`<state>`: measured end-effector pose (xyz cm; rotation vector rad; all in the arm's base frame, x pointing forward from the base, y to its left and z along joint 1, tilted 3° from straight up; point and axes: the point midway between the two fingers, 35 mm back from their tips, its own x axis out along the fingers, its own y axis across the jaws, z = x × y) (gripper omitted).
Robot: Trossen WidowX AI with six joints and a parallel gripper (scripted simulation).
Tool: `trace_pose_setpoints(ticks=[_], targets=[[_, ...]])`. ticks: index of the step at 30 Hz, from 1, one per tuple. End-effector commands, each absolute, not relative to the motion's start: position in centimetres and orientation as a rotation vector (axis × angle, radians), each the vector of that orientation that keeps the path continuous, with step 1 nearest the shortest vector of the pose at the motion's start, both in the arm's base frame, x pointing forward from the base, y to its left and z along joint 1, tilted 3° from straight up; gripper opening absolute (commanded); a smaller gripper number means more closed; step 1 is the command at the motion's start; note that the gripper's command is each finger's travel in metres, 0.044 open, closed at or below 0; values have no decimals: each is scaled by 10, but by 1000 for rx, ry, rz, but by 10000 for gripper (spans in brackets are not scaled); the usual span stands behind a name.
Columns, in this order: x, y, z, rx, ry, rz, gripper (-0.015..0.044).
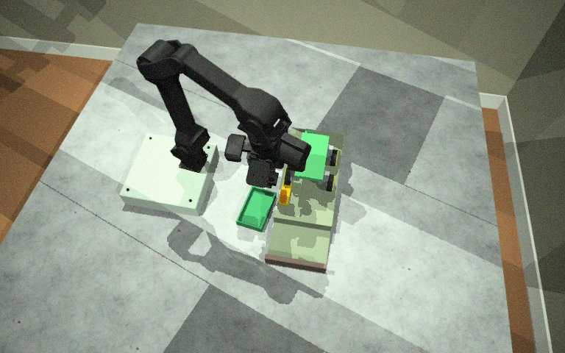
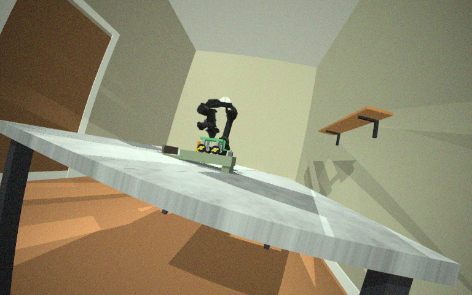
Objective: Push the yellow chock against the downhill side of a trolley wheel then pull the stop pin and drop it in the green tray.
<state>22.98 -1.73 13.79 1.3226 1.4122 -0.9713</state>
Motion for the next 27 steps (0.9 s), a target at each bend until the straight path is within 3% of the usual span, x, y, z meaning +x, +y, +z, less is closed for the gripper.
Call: trace_pose_setpoints(ticks=[1, 12, 27], targets=[[231, -30, 137, 1315, 1412, -969, 0], [233, -74, 132, 1312, 1409, -972, 0], [232, -73, 132, 1519, 1229, -1234, 0]])
